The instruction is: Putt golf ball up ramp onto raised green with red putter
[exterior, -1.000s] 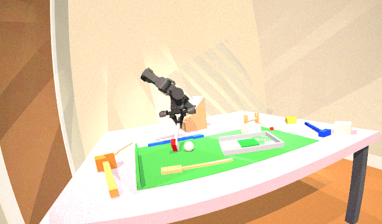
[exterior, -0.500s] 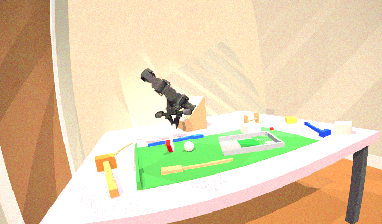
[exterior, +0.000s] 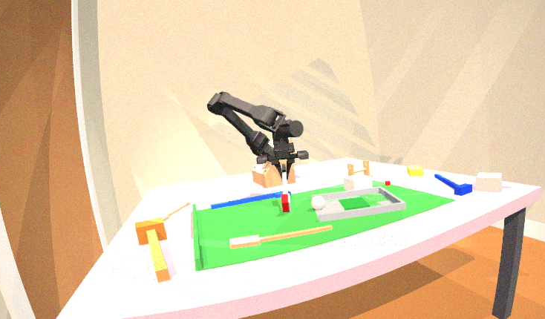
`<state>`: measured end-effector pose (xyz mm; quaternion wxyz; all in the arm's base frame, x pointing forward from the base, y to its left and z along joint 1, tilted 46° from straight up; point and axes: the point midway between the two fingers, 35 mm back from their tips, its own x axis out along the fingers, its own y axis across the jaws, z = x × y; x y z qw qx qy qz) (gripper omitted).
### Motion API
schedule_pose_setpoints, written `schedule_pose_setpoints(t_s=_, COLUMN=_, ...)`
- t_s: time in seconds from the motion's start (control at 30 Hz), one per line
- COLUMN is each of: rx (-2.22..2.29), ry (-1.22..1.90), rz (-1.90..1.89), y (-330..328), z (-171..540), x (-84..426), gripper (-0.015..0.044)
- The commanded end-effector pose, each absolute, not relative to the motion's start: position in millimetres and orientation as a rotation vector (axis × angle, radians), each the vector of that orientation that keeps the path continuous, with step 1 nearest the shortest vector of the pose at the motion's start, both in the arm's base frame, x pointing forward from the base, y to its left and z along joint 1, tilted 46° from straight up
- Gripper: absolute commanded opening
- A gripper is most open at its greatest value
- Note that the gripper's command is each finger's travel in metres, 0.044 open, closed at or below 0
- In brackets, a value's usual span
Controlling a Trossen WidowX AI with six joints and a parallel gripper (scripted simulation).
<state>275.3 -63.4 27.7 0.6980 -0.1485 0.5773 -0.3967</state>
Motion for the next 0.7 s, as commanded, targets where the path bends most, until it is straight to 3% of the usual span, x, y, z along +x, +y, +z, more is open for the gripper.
schedule_pose_setpoints(t_s=0.0, rx=-0.320, ry=1.276, rz=-0.887, y=-54.9, z=31.7, x=280.3, gripper=0.0000)
schedule_pose_setpoints(t_s=0.3, rx=-0.319, ry=1.277, rz=-0.886, y=-18.8, z=66.3, x=278.8, gripper=0.0000)
schedule_pose_setpoints(t_s=0.67, rx=-0.334, ry=1.285, rz=-0.885, y=-21.9, z=60.7, x=277.8, gripper=0.0000)
